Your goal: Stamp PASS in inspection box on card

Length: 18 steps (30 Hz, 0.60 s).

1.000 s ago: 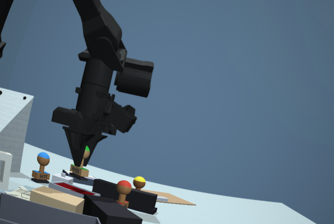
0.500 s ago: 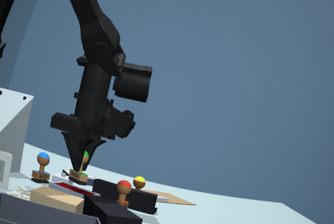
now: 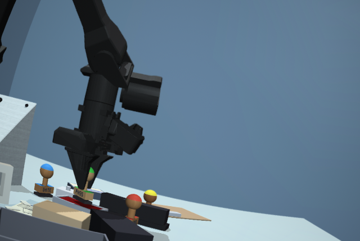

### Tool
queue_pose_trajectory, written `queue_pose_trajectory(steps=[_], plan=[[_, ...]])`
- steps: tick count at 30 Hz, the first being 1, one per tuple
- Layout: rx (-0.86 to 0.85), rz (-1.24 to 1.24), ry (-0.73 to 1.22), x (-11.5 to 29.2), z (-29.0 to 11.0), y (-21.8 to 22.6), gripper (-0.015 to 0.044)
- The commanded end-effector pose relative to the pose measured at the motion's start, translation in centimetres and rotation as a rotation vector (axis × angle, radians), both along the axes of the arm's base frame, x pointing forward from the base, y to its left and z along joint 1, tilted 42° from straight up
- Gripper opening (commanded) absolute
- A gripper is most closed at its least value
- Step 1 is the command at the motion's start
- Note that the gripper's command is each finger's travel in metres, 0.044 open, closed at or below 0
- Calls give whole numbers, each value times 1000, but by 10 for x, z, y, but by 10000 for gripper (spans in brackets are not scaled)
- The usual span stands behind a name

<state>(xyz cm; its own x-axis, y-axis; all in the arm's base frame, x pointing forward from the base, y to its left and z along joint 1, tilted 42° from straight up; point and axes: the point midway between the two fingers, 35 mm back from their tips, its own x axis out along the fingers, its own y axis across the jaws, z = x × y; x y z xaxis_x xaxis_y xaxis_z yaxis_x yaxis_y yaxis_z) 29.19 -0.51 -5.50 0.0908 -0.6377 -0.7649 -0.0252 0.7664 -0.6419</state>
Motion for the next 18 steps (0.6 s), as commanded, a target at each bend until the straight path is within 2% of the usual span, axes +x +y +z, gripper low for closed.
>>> queue_pose_trajectory(steps=[1, 18], plan=[[-7, 3, 5, -2, -2, -3, 0], [-7, -1, 1, -1, -4, -5, 0]])
